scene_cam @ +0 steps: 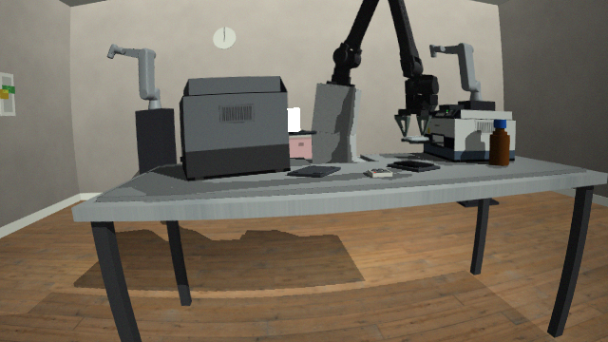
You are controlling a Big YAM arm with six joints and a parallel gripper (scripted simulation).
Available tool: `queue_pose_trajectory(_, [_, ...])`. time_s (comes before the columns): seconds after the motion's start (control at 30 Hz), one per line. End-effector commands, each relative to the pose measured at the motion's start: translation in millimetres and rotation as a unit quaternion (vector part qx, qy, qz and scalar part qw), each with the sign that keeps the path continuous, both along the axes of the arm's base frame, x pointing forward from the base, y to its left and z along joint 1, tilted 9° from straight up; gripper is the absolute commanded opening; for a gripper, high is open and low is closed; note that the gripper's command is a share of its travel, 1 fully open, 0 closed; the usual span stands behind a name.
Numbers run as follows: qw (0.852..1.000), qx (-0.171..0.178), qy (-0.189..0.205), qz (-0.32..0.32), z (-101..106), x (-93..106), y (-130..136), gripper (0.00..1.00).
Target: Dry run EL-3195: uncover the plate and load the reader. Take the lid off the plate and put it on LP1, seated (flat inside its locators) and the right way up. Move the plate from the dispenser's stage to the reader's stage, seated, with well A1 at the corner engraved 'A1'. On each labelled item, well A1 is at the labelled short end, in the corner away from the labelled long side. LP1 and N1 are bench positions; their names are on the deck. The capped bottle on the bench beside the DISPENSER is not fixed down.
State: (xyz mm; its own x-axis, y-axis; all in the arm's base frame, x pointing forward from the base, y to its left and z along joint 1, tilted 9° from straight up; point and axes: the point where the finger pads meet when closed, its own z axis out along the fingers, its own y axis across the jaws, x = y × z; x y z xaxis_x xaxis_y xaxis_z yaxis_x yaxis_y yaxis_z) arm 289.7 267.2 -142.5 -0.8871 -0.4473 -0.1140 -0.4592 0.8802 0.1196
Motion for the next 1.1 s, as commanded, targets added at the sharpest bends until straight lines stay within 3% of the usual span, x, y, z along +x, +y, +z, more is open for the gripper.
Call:
queue_pose_trajectory(0.0, [0.999, 0.015, -0.013, -0.028, 20, 4.7, 25, 1.00])
queue_pose_trajectory(0.13, [0.999, 0.010, -0.007, -0.049, 18, 0.3, 25, 1.00])
queue_pose_trajectory(0.43, [0.997, 0.010, 0.005, -0.081, 26, -43.7, 48, 1.00])
queue_pose_trajectory(0.67, [0.994, 0.017, 0.004, -0.112, 34, -48.3, 59, 1.00])
queue_pose_trajectory(0.8, [0.996, 0.005, 0.013, -0.088, 28, -75.4, 62, 1.00])
queue_pose_trajectory(0.9, [0.994, 0.007, 0.016, -0.108, 35, -89.2, 69, 1.00])
queue_pose_trajectory(1.07, [0.990, 0.021, 0.010, -0.138, 45, -94.2, 82, 1.00])
